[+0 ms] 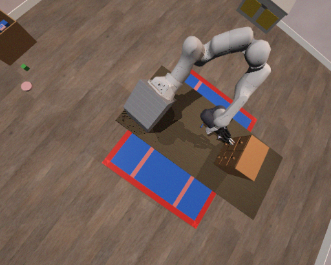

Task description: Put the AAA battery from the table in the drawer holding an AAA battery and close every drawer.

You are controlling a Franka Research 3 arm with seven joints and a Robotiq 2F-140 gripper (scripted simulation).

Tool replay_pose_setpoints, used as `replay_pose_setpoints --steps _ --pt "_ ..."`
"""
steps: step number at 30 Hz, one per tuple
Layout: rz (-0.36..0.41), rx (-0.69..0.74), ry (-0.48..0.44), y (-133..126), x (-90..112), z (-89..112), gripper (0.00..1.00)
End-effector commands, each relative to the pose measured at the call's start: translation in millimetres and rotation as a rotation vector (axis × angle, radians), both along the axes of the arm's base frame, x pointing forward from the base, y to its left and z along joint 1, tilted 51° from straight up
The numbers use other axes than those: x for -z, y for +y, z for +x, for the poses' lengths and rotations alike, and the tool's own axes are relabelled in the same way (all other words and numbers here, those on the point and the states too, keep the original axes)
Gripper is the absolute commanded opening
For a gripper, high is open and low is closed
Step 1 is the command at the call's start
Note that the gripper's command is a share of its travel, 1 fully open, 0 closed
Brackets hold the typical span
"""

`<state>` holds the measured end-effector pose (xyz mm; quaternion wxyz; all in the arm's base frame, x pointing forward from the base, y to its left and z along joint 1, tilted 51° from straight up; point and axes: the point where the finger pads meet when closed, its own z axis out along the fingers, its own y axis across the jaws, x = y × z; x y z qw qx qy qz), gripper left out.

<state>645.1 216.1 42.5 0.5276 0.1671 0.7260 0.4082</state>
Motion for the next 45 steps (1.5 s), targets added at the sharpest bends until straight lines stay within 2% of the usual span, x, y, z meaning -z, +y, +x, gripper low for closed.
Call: replay_pose_setpoints --steps 1,45 --pt "0.001 0.001 0.000 -0.6 0.0 -3.9 0.08" --pt "0.001 0.001 0.000 -8.4 5.6 -52.5 0.08"
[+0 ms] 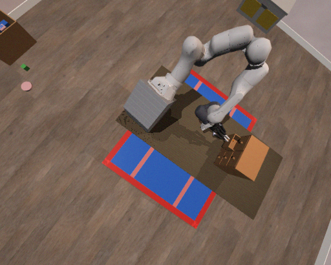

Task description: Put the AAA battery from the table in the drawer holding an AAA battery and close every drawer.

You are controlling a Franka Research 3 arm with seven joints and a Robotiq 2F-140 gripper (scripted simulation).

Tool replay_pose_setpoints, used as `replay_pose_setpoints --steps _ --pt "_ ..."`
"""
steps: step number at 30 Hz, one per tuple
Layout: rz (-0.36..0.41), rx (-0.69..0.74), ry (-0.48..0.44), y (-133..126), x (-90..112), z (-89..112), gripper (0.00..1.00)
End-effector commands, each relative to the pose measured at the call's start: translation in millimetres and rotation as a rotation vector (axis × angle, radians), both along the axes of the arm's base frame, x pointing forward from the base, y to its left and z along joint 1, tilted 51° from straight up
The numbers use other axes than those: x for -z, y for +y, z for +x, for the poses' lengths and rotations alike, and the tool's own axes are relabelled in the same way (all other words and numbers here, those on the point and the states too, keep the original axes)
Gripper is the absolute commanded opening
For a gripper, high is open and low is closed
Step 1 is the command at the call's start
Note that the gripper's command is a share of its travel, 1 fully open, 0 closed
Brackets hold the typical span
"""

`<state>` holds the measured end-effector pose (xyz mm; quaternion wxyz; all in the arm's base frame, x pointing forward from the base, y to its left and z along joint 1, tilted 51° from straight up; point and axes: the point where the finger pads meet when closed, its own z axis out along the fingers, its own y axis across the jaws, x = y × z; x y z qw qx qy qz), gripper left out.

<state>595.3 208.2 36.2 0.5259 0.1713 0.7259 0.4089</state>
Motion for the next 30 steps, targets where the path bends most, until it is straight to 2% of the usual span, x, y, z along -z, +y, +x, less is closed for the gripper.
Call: replay_pose_setpoints --steps 1,30 --pt "-0.005 -0.003 -0.006 -0.7 -0.6 -3.5 0.08" --pt "-0.005 -0.003 -0.006 -1.8 0.2 -10.3 0.08"
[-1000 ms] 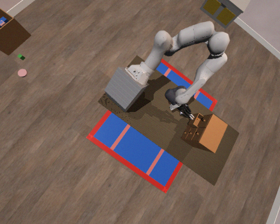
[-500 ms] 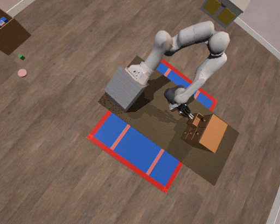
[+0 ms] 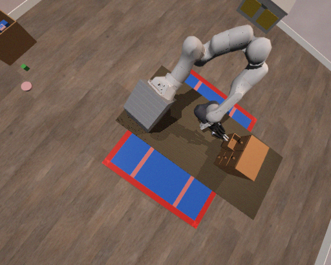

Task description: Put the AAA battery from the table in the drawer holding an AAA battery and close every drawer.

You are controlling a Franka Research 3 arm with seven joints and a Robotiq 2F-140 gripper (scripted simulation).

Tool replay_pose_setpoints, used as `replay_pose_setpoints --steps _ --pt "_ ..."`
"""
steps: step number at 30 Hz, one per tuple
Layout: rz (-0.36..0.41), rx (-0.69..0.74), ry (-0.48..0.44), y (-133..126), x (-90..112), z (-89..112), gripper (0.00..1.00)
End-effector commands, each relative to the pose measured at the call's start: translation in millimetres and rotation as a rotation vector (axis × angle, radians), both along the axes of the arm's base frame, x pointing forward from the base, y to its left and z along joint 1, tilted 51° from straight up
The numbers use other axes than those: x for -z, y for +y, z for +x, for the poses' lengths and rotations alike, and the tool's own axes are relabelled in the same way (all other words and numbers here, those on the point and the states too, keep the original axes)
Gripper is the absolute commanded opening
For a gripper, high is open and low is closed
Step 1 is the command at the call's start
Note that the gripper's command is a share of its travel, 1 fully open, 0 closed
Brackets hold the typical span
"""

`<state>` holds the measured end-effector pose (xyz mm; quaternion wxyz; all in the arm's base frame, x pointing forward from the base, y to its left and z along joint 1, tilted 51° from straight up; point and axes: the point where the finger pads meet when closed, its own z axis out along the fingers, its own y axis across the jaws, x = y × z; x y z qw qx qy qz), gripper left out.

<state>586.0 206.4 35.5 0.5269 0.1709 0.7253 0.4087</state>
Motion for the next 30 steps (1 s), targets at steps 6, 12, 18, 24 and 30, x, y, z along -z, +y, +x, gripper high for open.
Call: replay_pose_setpoints --steps 6,12,18,24,30 --pt "-0.004 -0.003 -0.003 0.1 -0.6 -1.0 0.10" --pt "-0.004 -0.003 -0.003 0.1 -0.6 -1.0 0.18" --pt "-0.004 -0.003 -0.003 0.1 -0.6 -1.0 0.20" --pt "-0.004 -0.003 -0.003 -0.2 -0.4 -2.6 0.20" --pt "-0.004 -0.003 -0.003 -3.8 2.2 -24.8 0.20"
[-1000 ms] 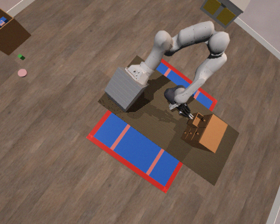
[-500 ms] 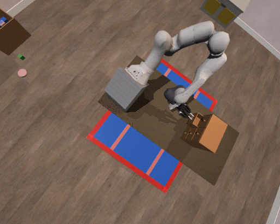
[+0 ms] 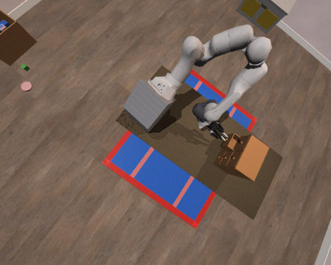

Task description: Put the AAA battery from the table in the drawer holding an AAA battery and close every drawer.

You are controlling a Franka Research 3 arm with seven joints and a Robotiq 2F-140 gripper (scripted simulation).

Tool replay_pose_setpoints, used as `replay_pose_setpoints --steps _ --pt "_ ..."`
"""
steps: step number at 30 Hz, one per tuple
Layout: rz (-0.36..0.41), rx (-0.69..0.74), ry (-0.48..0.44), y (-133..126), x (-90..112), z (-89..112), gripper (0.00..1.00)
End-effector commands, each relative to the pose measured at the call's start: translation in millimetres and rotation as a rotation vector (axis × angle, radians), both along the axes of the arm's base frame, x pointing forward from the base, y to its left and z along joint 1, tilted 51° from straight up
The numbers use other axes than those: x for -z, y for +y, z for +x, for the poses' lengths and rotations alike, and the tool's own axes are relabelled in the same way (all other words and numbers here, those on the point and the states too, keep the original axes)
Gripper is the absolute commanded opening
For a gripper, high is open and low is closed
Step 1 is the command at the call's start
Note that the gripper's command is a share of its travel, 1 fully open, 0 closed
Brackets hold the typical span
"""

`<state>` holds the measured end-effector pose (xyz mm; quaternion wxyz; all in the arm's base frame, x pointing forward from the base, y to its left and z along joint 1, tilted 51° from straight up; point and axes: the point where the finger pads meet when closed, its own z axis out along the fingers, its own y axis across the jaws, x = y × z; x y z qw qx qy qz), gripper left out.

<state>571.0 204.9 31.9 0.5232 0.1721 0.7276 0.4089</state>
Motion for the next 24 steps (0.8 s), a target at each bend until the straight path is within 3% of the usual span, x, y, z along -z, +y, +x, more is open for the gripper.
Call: replay_pose_setpoints --steps 1,4,15,24 --pt "-0.005 -0.001 -0.012 -3.1 -0.8 -14.9 0.20" --pt "-0.005 -0.001 -0.012 -5.3 0.7 -28.0 0.20" --pt "-0.005 -0.001 -0.012 -8.1 1.0 -38.5 0.20" --pt "-0.005 -0.001 -0.012 -22.6 -3.3 -68.1 0.20"
